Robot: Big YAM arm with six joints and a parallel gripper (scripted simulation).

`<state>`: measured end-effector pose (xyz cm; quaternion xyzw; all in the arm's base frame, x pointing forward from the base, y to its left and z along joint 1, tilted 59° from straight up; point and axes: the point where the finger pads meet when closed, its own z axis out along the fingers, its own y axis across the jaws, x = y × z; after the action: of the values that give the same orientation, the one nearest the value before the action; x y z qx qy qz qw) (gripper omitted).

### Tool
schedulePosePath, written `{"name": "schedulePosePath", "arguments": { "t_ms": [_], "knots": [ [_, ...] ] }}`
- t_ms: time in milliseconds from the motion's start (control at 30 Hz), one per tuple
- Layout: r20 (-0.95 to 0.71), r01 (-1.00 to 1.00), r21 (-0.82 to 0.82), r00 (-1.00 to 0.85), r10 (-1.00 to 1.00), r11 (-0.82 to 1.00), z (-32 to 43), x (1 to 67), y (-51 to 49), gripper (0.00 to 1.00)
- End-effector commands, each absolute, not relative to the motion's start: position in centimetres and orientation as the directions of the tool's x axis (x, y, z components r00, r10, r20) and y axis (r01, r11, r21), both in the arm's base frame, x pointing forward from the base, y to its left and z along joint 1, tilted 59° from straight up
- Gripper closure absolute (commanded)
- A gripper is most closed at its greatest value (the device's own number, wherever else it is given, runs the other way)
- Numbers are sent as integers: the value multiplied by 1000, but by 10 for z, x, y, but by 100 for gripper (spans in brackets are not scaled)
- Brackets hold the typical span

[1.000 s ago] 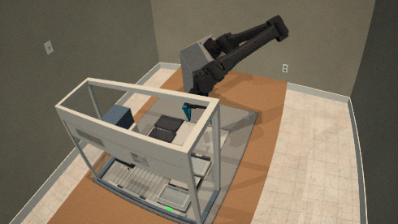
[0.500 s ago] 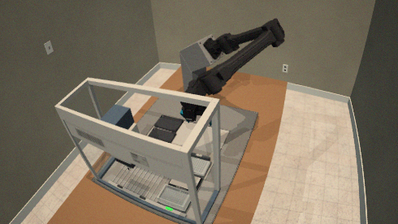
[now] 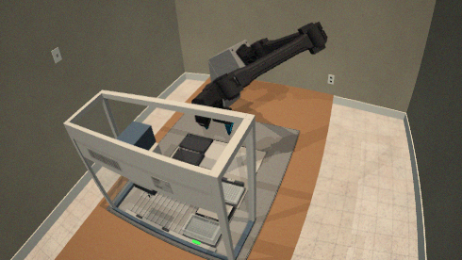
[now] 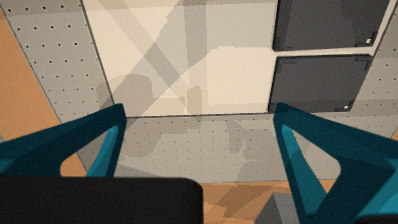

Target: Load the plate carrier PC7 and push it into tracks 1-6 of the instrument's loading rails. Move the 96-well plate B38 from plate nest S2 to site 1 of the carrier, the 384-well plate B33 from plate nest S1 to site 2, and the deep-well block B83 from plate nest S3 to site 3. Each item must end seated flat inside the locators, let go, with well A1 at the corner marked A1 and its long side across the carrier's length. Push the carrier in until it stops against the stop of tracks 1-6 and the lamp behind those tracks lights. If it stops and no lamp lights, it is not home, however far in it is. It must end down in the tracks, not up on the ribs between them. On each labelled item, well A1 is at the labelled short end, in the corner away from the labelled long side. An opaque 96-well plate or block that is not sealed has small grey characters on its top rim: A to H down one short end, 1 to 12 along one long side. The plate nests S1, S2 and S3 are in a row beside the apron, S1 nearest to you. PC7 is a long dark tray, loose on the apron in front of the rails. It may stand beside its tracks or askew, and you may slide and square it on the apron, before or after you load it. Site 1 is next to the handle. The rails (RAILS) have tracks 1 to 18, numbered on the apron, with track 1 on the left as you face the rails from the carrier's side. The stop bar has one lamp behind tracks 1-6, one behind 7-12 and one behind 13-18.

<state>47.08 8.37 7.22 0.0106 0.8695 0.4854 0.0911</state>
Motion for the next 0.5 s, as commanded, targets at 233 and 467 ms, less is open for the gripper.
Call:
{"name": "schedulePosePath", "arguments": {
  "t_ms": [233, 467],
  "knots": [
    [-185, -100, 840, -977, 108, 533, 29, 451, 55, 0],
    [-210, -143, 834, -975, 67, 533, 24, 442, 64, 0]
  ]
}}
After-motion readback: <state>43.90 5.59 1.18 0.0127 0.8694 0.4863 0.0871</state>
